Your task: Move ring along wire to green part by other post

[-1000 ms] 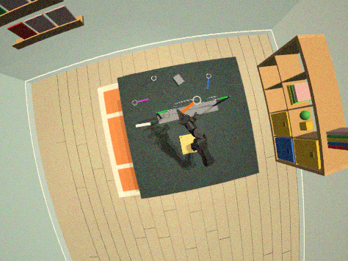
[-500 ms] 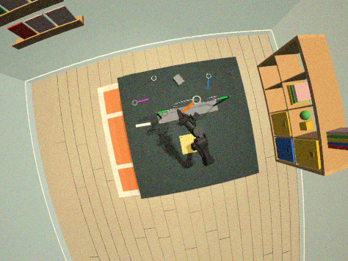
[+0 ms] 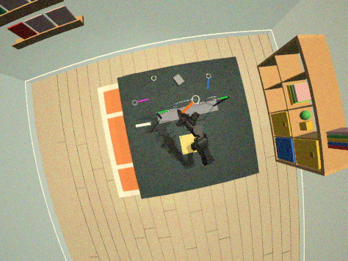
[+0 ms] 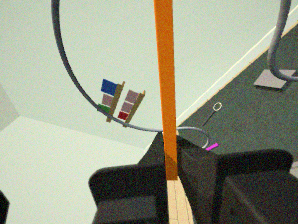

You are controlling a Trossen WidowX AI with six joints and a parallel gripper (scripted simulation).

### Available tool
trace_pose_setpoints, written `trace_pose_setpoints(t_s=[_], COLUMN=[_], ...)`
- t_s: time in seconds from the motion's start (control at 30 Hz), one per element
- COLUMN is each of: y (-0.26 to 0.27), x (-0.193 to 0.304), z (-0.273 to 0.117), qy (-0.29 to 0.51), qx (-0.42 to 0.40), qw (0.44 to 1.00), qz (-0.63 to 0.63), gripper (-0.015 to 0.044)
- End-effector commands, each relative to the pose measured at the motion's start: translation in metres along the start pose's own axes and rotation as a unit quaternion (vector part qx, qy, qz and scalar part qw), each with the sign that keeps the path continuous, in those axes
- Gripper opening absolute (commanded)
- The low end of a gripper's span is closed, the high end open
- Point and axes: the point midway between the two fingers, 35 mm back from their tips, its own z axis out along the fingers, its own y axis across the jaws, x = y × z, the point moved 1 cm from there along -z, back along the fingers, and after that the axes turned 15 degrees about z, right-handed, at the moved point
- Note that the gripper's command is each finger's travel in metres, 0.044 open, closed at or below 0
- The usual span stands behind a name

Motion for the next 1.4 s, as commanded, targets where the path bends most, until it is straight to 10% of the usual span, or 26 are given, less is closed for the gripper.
trace_pose_setpoints(t_s=[0.0, 1.37], y=[0.001, -0.014], x=[-0.002, -0.011], z=[-0.001, -0.006], qy=[-0.003, -0.003], qx=[0.007, 0.118], qw=[1.0, 0.961], qz=[-0.022, -0.249], gripper=[-0.015, -0.015])
